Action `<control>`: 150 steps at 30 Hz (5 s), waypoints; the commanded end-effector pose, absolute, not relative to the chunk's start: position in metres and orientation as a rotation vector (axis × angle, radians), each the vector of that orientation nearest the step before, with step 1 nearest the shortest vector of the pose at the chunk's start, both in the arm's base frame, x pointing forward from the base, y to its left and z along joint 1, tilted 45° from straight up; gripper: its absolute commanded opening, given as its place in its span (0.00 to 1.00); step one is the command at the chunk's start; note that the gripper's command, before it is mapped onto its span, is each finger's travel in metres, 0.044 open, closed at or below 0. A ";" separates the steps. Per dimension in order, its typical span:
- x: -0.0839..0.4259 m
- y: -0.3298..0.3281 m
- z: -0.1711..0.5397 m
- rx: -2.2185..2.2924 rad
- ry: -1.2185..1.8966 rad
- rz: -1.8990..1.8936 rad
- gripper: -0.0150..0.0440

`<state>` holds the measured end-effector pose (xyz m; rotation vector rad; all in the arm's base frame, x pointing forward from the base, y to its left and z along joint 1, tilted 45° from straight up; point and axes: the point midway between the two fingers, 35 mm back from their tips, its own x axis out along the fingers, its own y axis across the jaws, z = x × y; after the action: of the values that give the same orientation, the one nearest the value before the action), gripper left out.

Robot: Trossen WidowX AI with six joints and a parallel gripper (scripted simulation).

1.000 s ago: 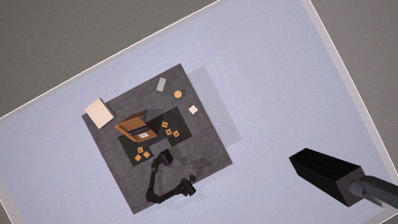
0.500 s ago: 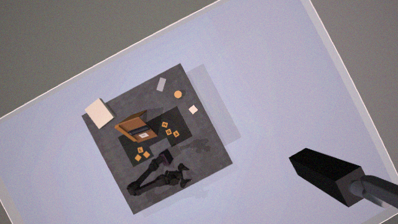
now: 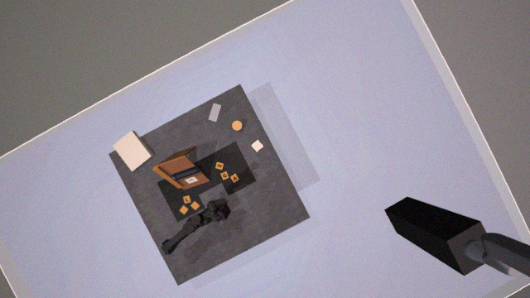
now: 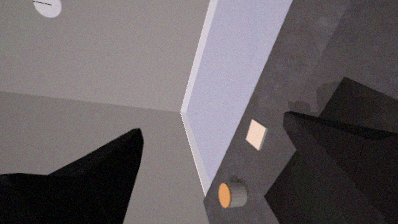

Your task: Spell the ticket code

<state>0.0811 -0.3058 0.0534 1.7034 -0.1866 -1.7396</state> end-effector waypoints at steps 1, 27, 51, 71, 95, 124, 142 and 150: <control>0.131 -0.270 0.063 1.612 0.055 -1.454 1.00; 0.226 0.003 0.098 0.726 0.611 0.165 1.00; 0.222 -0.024 0.118 0.006 0.641 0.609 1.00; 0.233 -0.086 0.178 -0.587 0.110 0.826 1.00; 0.234 -0.091 0.182 -0.647 0.065 0.818 1.00; 0.251 -0.115 0.136 -0.355 0.594 0.762 0.83; 0.220 -0.124 -0.112 0.599 1.452 0.561 0.83; 0.213 -0.116 -0.131 0.664 1.528 0.526 0.83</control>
<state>0.2094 -0.1128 -0.1288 0.6686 1.5245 0.5447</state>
